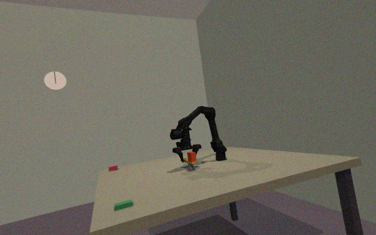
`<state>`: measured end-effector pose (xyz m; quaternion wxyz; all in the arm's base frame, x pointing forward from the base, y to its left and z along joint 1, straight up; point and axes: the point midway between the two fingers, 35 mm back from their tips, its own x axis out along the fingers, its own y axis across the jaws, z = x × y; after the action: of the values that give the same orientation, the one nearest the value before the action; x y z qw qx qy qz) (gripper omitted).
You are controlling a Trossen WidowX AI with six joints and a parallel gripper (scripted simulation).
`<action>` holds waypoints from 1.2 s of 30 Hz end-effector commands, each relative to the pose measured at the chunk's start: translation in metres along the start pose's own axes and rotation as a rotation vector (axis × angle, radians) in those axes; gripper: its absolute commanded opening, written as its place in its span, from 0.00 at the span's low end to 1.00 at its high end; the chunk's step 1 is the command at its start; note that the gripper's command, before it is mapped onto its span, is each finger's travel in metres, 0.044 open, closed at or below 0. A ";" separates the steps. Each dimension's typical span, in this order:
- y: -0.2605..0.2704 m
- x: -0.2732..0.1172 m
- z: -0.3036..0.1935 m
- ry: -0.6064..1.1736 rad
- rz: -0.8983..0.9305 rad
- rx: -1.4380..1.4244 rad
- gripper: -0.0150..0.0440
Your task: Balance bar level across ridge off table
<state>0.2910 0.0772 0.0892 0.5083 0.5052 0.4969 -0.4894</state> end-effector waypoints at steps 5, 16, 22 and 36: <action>0.003 -0.018 -0.001 0.000 -0.001 0.000 1.00; 0.000 -0.100 0.000 0.000 0.000 0.000 1.00; 0.000 -0.100 0.000 0.000 0.000 0.000 1.00; 0.000 -0.100 0.000 0.000 0.000 0.000 1.00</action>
<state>0.2890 0.0767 0.1893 0.5087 0.5059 0.4965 -0.4885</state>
